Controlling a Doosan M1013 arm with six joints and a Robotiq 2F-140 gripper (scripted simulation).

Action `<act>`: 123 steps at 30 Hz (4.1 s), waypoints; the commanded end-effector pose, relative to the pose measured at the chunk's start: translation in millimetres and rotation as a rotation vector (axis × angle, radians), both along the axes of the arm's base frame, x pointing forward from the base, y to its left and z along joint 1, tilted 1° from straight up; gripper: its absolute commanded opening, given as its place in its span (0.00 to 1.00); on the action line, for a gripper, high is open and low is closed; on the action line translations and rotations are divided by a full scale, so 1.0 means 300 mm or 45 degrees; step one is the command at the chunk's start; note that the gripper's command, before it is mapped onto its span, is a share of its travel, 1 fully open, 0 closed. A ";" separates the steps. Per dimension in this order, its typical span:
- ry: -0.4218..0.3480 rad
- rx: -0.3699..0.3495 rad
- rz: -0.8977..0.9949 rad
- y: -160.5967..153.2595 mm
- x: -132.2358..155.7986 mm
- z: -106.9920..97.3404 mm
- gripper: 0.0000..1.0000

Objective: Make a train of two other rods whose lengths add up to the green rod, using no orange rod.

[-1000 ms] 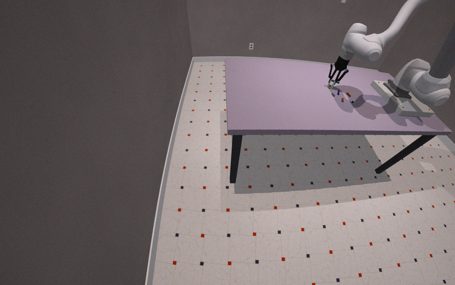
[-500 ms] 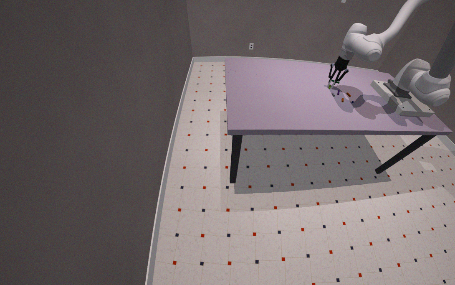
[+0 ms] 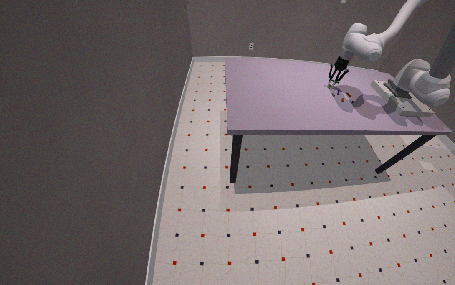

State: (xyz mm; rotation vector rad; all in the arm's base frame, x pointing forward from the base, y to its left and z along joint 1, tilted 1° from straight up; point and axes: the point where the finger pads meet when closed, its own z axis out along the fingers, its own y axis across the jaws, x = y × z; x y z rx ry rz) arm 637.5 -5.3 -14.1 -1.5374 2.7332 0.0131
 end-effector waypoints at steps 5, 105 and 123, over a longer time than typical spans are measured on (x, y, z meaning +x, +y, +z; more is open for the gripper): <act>0.000 0.000 0.000 0.000 0.000 0.000 0.03; -0.007 0.000 0.713 0.468 0.059 0.336 0.03; -0.007 0.000 0.713 0.470 0.059 0.157 0.03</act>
